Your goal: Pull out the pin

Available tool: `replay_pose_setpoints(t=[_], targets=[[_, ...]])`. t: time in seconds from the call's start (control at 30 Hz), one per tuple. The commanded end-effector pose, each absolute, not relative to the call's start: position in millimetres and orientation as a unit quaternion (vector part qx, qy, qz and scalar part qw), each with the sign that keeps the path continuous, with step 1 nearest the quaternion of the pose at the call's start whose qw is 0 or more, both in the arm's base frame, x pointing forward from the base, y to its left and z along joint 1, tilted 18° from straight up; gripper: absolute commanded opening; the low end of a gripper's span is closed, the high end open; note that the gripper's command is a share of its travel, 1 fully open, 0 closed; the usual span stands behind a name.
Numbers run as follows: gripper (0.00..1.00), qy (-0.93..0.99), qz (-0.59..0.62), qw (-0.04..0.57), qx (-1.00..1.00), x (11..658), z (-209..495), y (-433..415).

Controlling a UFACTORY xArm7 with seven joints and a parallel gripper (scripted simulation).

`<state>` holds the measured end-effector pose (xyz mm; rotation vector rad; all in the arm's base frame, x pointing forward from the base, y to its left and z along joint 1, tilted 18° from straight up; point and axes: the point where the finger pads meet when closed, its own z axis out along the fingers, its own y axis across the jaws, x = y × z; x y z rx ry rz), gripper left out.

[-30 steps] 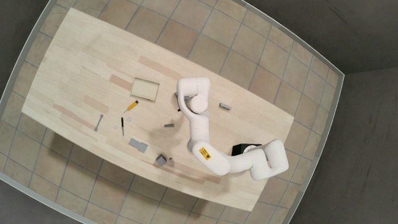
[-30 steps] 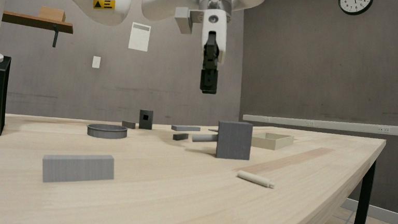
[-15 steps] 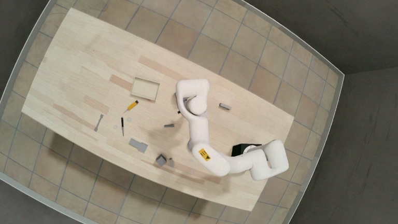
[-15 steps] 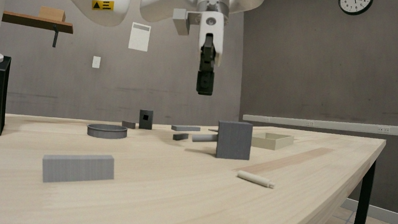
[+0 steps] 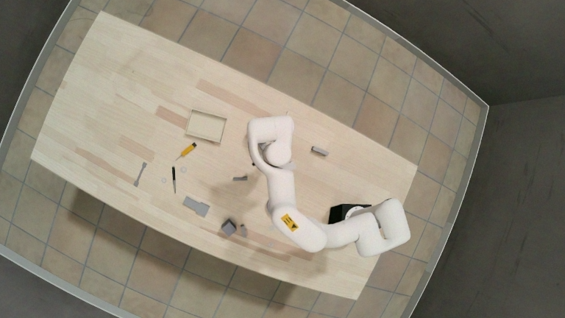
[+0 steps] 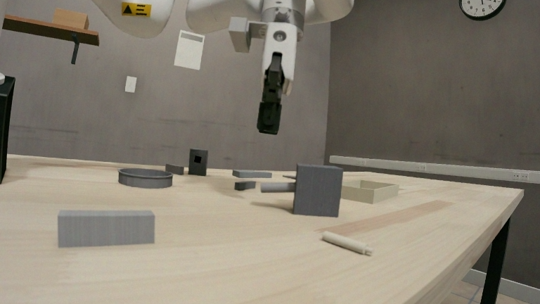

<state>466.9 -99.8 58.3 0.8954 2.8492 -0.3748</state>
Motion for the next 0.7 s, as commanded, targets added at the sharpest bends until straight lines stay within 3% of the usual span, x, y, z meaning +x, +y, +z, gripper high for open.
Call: replay_pose_setpoints(t=[0.0,0.67], targets=[[0.66,0.945,-0.125,0.066,0.296,466.9,58.9,-99.2],[0.66,0.944,-0.135,0.075,0.292,469.6,60.7,-106.6]])
